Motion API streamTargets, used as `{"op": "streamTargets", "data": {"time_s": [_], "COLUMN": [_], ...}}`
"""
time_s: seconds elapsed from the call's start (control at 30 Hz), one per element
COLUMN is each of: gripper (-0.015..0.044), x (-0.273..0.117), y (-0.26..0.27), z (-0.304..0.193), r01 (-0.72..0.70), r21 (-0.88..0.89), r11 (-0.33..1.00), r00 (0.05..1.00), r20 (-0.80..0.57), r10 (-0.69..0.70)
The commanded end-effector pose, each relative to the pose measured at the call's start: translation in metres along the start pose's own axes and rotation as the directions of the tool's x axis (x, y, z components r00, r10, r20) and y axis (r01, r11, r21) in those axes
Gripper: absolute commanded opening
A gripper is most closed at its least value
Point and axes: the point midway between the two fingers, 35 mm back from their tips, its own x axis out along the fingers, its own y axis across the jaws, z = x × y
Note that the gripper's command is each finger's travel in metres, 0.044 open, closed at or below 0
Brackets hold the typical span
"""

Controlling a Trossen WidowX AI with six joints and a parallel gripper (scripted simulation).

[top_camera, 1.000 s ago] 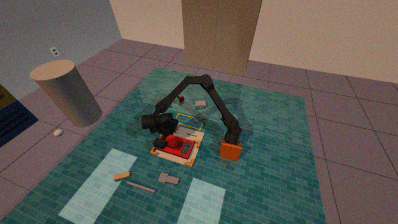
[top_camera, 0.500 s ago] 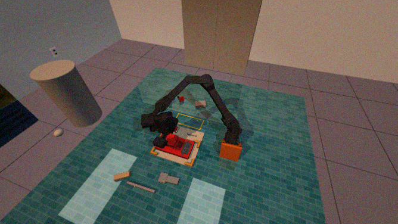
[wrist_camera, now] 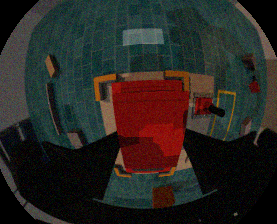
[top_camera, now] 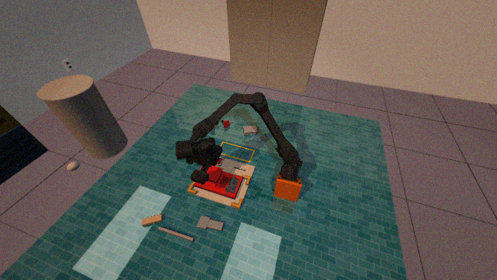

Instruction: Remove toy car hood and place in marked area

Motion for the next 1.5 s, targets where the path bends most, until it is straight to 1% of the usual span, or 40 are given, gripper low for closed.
{"op": "streamTargets", "data": {"time_s": [0.0, 0.23, 0.33, 0.37, 0.4, 0.93, 1.47], "gripper": [0.0000, 0.0000, 0.0000, 0.0000, 0.0000, 0.0000, 0.0000], "x": [-0.012, -0.046, -0.047, -0.039, -0.039, -0.045, -0.046], "y": [0.002, 0.002, 0.002, 0.001, -0.002, -0.090, -0.171], "z": [0.003, 0.002, 0.002, 0.001, 0.001, -0.002, -0.027], "r01": [-0.009, -0.010, -0.010, -0.004, -0.004, -0.017, -0.010], "r21": [0.006, 0.006, 0.006, -0.002, -0.002, -0.002, 0.001], "r11": [1.000, 1.000, 1.000, 1.000, 1.000, 1.000, 1.000], "r00": [1.000, 1.000, 1.000, 1.000, 1.000, 1.000, 1.000], "r20": [0.008, 0.008, 0.008, 0.006, 0.006, 0.006, 0.007], "r10": [0.009, 0.010, 0.010, 0.004, 0.004, 0.017, 0.010]}}
